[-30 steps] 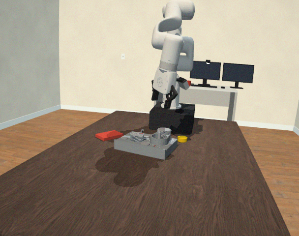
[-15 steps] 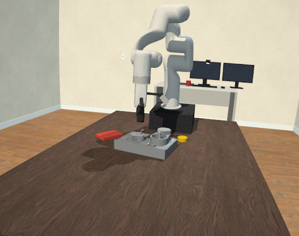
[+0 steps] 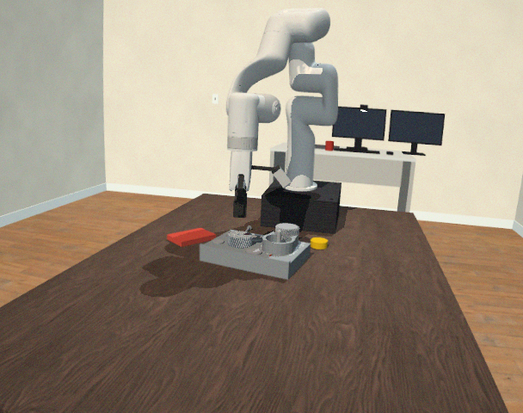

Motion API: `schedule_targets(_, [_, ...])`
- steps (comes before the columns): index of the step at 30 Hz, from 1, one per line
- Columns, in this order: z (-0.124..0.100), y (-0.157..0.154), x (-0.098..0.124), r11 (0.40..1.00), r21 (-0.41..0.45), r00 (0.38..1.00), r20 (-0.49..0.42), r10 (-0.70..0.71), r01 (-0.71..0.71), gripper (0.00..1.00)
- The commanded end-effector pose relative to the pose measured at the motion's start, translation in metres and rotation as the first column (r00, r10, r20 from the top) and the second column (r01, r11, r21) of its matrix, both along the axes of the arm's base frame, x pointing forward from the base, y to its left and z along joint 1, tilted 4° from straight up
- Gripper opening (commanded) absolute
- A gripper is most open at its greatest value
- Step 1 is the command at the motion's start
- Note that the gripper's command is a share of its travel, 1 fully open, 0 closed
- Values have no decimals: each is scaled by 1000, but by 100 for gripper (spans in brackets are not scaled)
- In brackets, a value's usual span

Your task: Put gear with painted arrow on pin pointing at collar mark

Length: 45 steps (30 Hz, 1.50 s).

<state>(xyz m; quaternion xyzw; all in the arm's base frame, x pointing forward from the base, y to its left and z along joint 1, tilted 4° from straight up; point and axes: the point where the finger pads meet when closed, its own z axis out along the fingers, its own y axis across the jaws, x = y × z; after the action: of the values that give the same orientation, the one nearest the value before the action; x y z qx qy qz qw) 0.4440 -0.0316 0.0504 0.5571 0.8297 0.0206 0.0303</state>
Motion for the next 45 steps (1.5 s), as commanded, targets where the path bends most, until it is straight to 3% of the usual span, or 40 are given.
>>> schedule_targets(1, [1, 0, 1, 1000, 0, 1000, 4, 0, 0, 100])
schedule_targets(6, [1, 0, 1, 999, 4, 999, 4, -51, 51, 100])
schedule_targets(9, [1, 0, 1, 985, 14, 985, 2, -172, 172, 100])
schedule_targets(12, [1, 0, 1, 933, 30, 933, -2, -359, 359, 100])
schedule_targets(16, [1, 0, 1, 901, 38, 902, -6, -432, 432, 100])
schedule_targets(17, [1, 0, 1, 835, 47, 837, -12, -548, 548, 100])
schedule_targets(23, [0, 1, 2, 671, 77, 675, -35, -737, 737, 100])
schedule_targets(31, [0, 1, 2, 368, 87, 374, -64, -925, 926, 100])
schedule_targets(33, [0, 1, 2, 368, 87, 374, -64, -925, 926, 100])
schedule_targets(34, [0, 1, 2, 262, 76, 267, -60, -962, 962, 100])
schedule_targets(35, [0, 1, 2, 262, 76, 267, -60, -962, 962, 93])
schedule_targets(45, [0, 1, 2, 262, 76, 267, -60, -962, 962, 93])
